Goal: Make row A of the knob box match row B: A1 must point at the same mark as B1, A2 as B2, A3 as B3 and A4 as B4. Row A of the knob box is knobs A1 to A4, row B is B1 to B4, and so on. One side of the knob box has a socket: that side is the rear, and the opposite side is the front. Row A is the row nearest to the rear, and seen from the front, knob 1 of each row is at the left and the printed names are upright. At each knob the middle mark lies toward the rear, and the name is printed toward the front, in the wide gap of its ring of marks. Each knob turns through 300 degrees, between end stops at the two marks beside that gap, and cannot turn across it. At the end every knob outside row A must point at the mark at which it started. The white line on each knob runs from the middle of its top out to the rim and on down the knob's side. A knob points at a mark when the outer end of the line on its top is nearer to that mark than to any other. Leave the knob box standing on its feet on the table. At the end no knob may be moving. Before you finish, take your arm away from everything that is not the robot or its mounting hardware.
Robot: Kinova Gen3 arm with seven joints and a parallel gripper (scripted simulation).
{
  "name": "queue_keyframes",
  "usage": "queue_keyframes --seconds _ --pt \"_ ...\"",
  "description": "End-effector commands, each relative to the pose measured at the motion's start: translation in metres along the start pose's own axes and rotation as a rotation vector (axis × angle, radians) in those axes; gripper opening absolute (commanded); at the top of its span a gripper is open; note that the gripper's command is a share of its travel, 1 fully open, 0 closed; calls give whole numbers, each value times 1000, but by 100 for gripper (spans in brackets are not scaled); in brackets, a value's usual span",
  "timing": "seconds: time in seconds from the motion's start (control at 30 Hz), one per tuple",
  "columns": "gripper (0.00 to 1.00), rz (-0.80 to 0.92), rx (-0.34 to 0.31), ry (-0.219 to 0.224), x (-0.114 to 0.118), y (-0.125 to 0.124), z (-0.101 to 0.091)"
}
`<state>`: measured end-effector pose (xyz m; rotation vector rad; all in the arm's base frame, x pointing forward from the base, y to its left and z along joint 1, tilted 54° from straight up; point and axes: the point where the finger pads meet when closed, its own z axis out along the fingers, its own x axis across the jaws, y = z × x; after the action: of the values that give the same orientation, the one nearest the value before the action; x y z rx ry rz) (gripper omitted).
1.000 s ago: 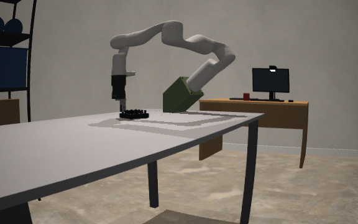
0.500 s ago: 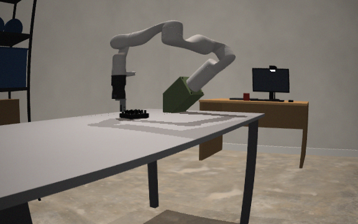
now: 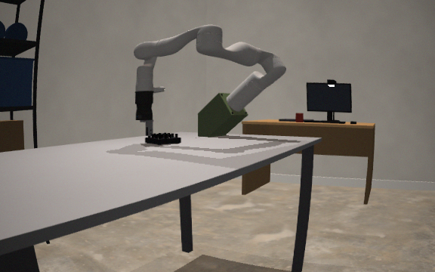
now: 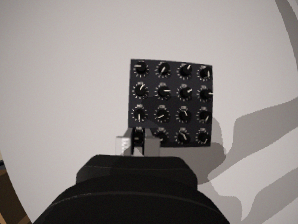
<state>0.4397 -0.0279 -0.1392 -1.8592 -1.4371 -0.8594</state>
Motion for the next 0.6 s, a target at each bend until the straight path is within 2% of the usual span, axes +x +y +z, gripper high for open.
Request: queue_keyframes --seconds 0.0,0.57 --pt "30 -1 -2 -1 0 1 -1" --pt "30 -55 -2 -1 0 1 -1"
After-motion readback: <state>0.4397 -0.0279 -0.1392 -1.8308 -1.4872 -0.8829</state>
